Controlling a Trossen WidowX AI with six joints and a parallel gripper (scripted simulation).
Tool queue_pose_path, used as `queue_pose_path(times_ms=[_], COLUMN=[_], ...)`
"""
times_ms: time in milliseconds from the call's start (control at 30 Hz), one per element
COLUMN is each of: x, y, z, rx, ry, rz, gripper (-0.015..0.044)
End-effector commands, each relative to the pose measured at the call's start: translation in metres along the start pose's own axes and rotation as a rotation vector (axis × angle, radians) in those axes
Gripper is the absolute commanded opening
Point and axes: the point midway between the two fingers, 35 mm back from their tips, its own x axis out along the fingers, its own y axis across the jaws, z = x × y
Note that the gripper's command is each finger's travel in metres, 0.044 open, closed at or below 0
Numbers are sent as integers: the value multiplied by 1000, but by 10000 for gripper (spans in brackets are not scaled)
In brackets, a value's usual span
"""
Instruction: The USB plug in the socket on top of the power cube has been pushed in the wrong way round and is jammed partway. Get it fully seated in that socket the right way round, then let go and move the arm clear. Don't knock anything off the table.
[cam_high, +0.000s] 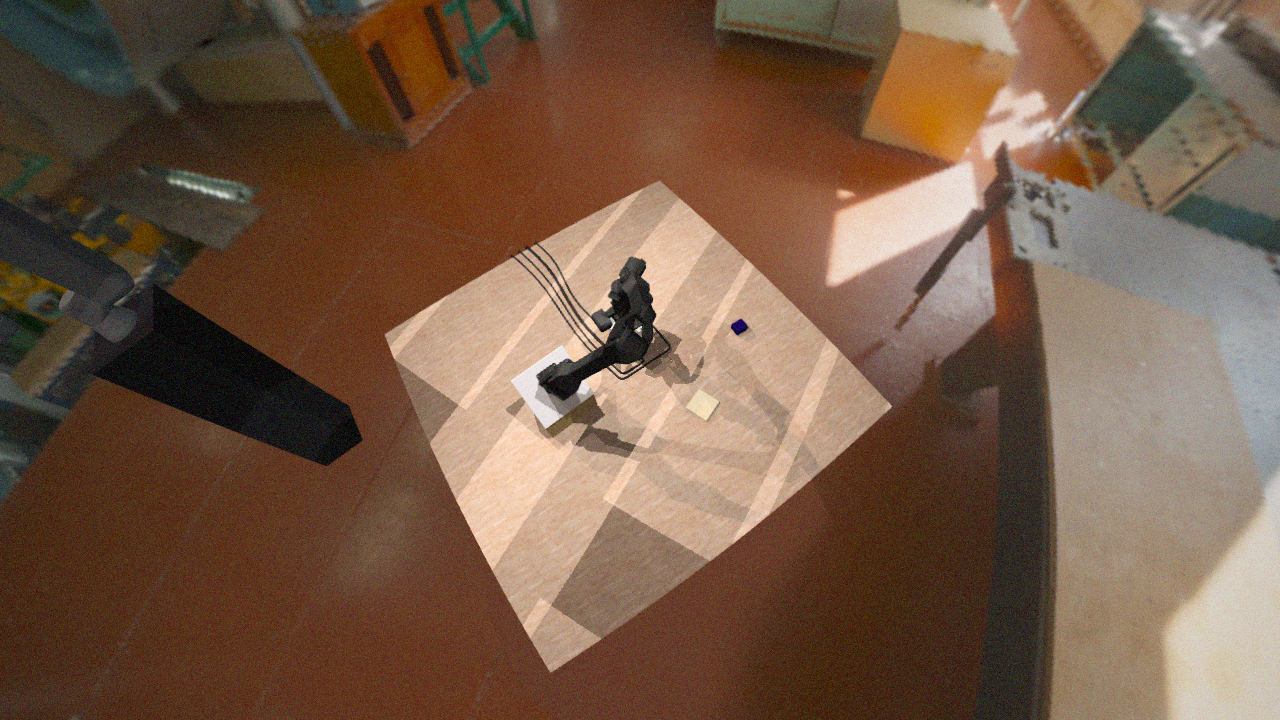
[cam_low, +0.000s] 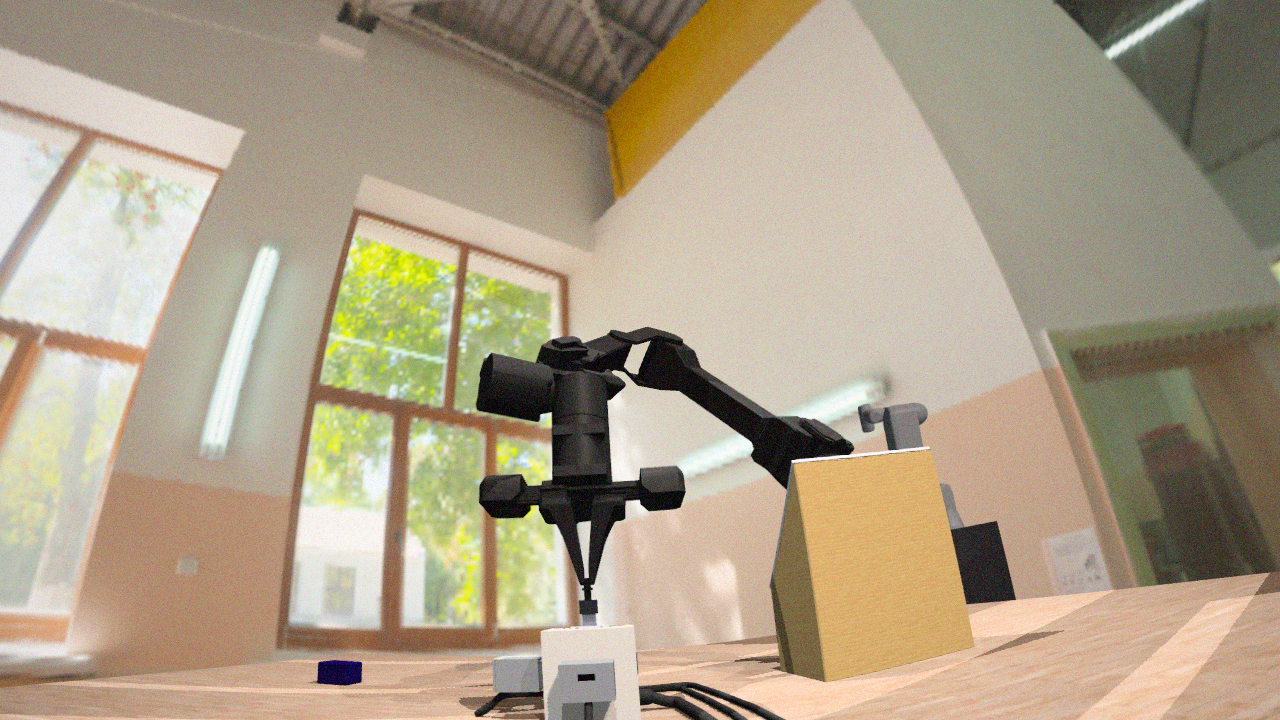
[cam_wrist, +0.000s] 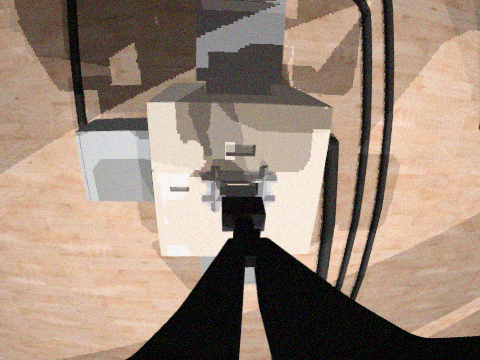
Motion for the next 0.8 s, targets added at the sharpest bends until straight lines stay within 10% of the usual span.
queue_pose_path(times_ms=[0,767], x=[1,4], y=[0,0], z=[0,0], rx=[-3,-3], ry=[1,1], rz=[0,0], gripper=[0,0])
